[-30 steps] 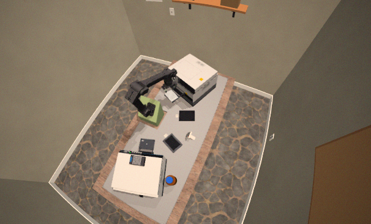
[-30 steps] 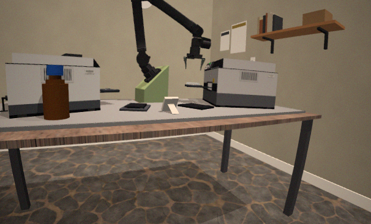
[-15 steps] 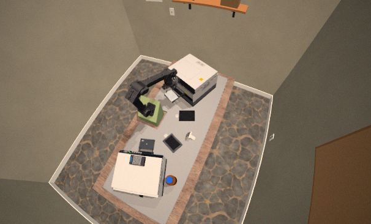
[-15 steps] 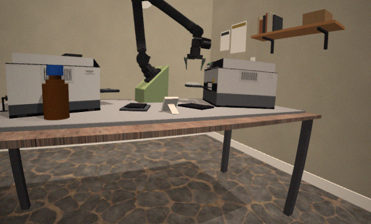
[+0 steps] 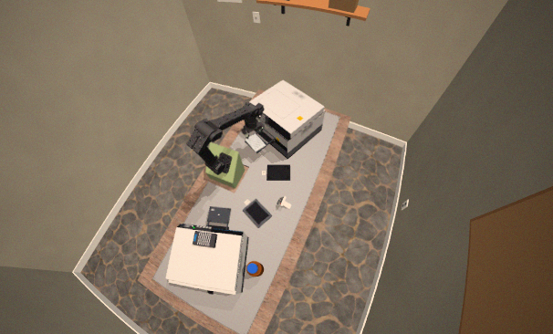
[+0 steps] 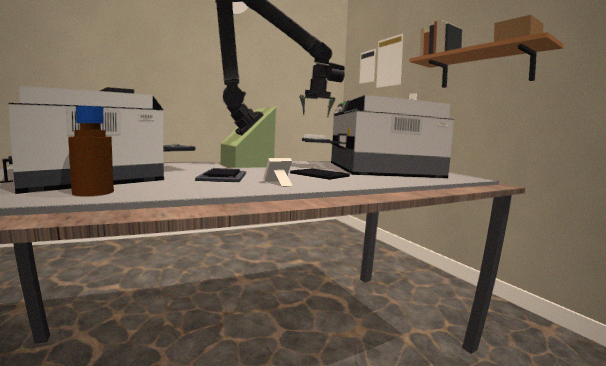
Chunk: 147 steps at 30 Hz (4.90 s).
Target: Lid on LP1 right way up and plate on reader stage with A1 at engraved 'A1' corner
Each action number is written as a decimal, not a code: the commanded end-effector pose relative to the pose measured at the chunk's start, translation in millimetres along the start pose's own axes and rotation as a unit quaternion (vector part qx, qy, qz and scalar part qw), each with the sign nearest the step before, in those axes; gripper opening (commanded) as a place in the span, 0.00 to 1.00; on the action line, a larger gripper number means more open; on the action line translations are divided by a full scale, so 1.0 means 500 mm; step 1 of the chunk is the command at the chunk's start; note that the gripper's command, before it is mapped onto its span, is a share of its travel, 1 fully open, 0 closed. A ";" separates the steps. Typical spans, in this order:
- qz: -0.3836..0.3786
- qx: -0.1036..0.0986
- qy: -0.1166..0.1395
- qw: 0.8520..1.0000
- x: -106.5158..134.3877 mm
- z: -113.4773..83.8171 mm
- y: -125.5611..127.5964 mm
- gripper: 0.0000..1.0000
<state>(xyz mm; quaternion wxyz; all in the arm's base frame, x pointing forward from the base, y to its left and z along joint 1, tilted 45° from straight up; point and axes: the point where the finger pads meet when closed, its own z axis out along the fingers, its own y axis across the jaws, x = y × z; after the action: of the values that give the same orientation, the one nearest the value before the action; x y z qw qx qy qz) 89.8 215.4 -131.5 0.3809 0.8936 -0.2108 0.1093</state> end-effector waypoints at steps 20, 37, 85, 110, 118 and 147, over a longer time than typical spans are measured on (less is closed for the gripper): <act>-0.005 0.018 -0.002 1.000 -0.005 0.004 -0.025 1.00; 0.000 0.018 -0.007 1.000 0.002 0.020 -0.025 1.00; -0.004 0.013 -0.002 1.000 0.001 0.066 -0.012 1.00; -0.004 0.004 -0.003 1.000 0.003 0.098 -0.013 1.00; -0.004 0.011 -0.004 1.000 -0.001 0.101 -0.023 1.00; -0.004 0.003 -0.003 1.000 0.003 0.131 -0.013 1.00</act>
<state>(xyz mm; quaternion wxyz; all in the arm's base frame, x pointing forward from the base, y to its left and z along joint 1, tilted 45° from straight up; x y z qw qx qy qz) 94.0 171.6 -178.0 0.3776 0.8954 -0.2095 0.1087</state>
